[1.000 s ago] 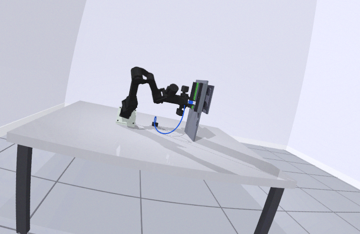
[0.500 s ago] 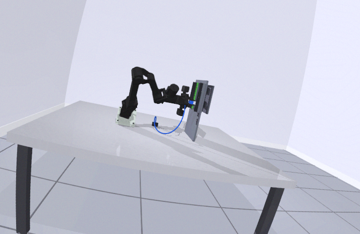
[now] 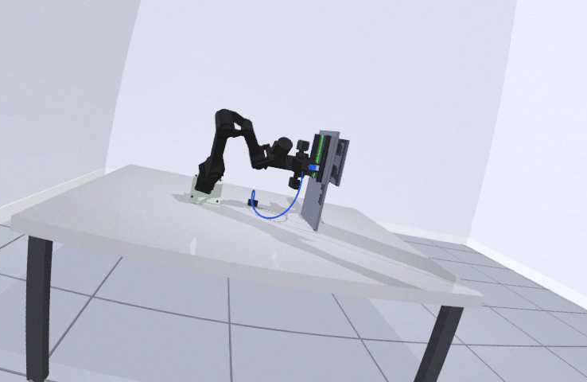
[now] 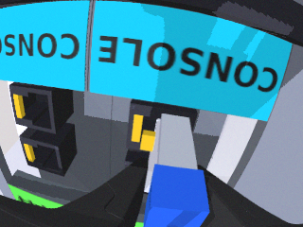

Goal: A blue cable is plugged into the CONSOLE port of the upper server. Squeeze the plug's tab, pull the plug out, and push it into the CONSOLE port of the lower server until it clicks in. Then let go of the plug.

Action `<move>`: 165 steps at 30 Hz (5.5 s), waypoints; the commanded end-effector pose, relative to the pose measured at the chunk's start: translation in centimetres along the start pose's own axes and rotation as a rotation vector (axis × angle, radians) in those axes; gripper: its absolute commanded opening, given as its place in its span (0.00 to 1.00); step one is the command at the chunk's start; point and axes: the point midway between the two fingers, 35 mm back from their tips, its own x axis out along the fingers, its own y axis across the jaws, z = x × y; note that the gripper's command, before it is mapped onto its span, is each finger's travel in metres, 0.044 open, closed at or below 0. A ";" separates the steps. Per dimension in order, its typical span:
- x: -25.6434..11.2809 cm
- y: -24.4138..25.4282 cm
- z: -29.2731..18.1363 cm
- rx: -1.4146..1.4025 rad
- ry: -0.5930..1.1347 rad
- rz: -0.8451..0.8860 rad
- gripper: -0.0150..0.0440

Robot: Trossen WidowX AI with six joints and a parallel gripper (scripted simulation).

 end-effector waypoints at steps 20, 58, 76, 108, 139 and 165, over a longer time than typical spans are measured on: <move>0.5 0.2 0.2 -0.005 -0.002 0.011 0.25; 1.2 0.2 0.4 -0.005 -0.002 0.014 0.25; 1.5 0.2 0.4 -0.006 -0.003 0.015 0.25; 2.1 0.2 0.6 -0.006 -0.003 0.017 0.25; 2.1 0.0 0.5 -0.001 -0.001 0.008 0.79; 0.7 1.0 0.3 -0.001 -0.001 0.008 1.00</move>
